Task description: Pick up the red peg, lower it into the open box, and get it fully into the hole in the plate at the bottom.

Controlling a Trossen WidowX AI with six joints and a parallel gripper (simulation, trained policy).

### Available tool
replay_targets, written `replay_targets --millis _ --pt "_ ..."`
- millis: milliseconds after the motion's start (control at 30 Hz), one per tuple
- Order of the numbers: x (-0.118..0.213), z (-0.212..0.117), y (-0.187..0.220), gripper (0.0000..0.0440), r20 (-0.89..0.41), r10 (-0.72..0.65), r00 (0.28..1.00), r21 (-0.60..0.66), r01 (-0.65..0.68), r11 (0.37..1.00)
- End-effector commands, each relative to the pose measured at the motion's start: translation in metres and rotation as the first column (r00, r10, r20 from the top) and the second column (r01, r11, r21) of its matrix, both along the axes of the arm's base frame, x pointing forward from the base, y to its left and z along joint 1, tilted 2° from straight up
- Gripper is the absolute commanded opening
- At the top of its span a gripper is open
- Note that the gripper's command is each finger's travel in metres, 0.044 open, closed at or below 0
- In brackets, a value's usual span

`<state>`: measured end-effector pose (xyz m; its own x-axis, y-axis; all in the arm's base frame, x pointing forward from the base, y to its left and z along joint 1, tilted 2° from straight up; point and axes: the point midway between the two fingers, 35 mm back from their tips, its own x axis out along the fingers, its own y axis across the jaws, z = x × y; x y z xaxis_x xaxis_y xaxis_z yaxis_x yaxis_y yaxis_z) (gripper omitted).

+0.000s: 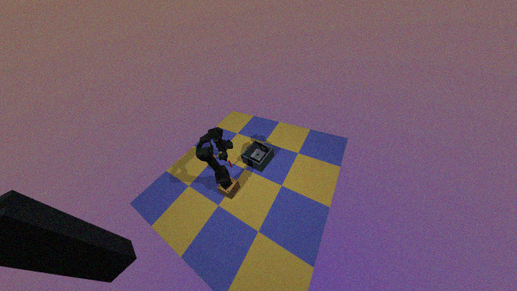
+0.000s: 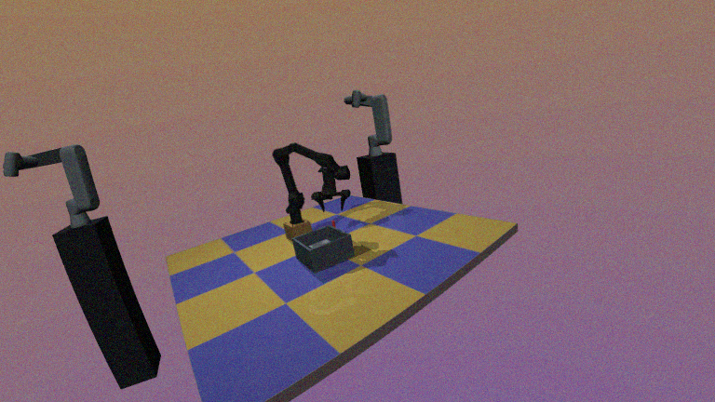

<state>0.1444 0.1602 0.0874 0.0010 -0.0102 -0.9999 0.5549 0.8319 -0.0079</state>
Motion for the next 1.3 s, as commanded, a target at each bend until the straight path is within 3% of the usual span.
replay_targets --millis 0,800,867,1267 --pt "-0.003 -0.013 -0.004 0.044 -0.041 -0.038 0.998 -0.031 0.037 0.999" --pt "0.003 -0.1 -0.003 0.0431 -0.041 -0.061 0.997 -0.058 0.058 0.997" --pt "0.003 -0.106 -0.004 0.0394 -0.044 -0.056 0.997 -0.06 0.053 0.997" --pt "-0.001 -0.126 -0.007 0.0081 -0.096 -0.064 0.993 -0.11 0.054 0.993"
